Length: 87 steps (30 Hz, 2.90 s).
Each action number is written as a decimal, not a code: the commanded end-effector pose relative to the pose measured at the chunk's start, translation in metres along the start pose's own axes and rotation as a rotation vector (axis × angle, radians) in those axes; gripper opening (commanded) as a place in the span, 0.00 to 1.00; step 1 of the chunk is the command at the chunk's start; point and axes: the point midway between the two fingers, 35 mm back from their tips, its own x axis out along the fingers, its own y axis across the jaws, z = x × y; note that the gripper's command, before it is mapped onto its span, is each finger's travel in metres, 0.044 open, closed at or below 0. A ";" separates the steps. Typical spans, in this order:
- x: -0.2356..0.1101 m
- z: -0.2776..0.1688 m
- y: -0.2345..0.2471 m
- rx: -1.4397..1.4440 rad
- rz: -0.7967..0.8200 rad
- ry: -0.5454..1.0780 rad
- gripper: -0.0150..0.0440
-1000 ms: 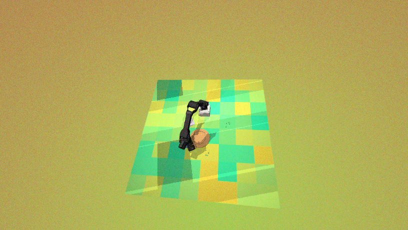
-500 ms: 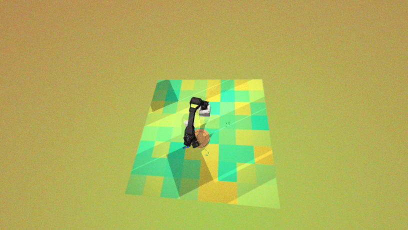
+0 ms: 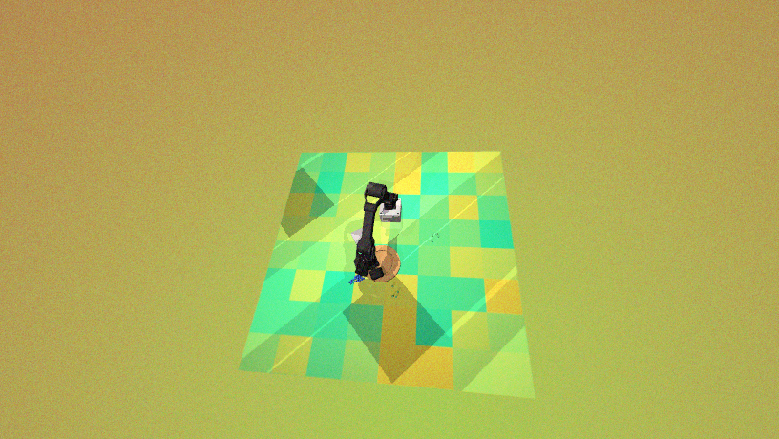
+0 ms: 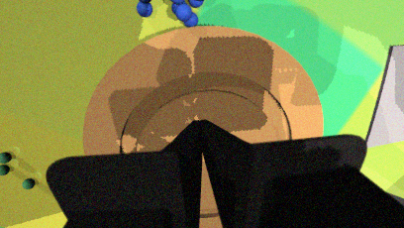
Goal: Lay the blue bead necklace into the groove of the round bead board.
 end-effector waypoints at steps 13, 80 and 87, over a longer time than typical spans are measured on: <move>0.010 -0.001 -0.001 0.000 -0.002 0.002 0.48; -0.005 -0.003 -0.003 0.004 -0.001 0.004 1.00; -0.005 -0.003 -0.003 0.004 -0.001 0.004 1.00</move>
